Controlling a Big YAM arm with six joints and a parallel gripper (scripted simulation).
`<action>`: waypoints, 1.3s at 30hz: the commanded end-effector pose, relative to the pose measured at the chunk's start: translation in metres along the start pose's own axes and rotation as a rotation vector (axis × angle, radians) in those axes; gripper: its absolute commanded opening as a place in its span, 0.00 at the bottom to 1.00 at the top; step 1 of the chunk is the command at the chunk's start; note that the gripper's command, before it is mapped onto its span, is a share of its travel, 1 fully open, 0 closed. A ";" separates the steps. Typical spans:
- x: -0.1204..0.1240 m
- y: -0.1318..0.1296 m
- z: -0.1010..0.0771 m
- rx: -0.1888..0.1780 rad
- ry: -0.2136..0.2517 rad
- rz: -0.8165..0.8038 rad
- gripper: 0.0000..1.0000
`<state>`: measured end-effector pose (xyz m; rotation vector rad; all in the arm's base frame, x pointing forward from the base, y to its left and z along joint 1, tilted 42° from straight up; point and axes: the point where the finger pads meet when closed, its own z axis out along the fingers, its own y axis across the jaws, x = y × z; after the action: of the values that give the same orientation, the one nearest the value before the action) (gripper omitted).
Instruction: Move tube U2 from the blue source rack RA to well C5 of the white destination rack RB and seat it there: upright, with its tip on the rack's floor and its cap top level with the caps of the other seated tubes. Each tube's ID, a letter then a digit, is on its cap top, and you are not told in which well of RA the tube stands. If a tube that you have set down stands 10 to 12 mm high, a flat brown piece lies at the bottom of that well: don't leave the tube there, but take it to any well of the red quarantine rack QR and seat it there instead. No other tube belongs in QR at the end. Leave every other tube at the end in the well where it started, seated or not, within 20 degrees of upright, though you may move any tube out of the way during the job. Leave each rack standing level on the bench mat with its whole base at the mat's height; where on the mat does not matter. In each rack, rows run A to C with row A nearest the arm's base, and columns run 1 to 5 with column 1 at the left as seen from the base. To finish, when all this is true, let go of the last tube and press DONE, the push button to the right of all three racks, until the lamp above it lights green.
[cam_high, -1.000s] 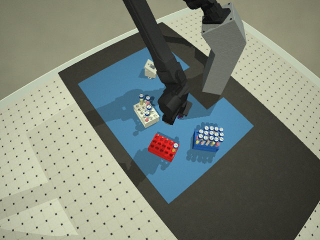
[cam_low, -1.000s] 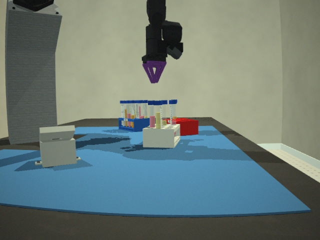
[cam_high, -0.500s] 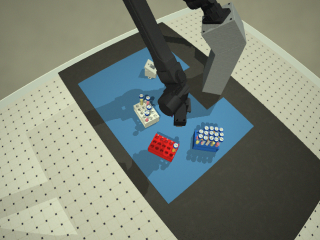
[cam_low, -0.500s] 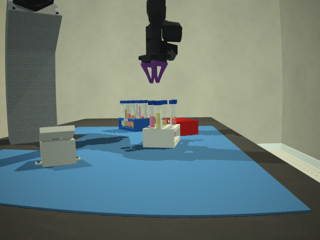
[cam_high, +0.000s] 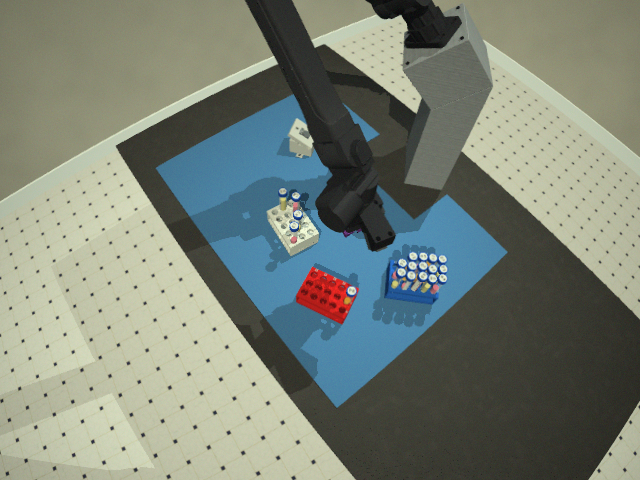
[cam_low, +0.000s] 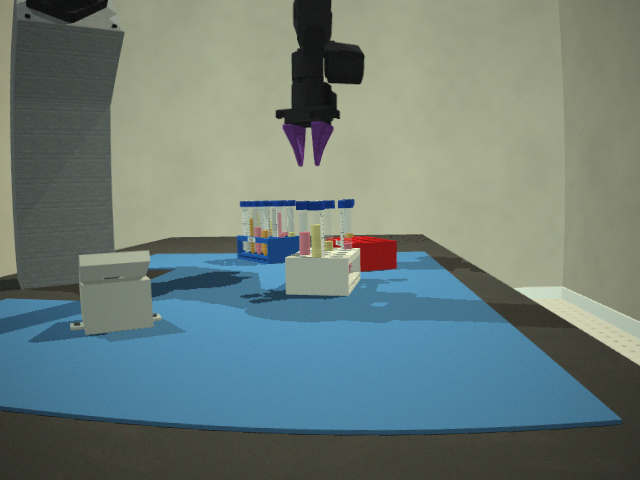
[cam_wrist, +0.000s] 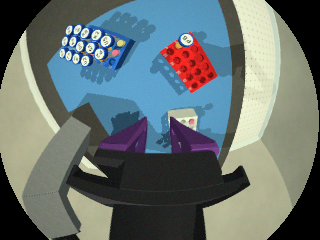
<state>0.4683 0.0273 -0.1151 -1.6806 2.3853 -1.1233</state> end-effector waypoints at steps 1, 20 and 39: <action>-0.010 -0.010 -0.006 0.027 -0.021 -0.155 0.30; -0.052 0.062 -0.006 0.023 -0.021 -0.219 0.30; -0.095 0.140 -0.007 0.012 -0.013 -0.232 0.30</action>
<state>0.4015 0.1142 -0.2152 -2.0031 2.2249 -1.1514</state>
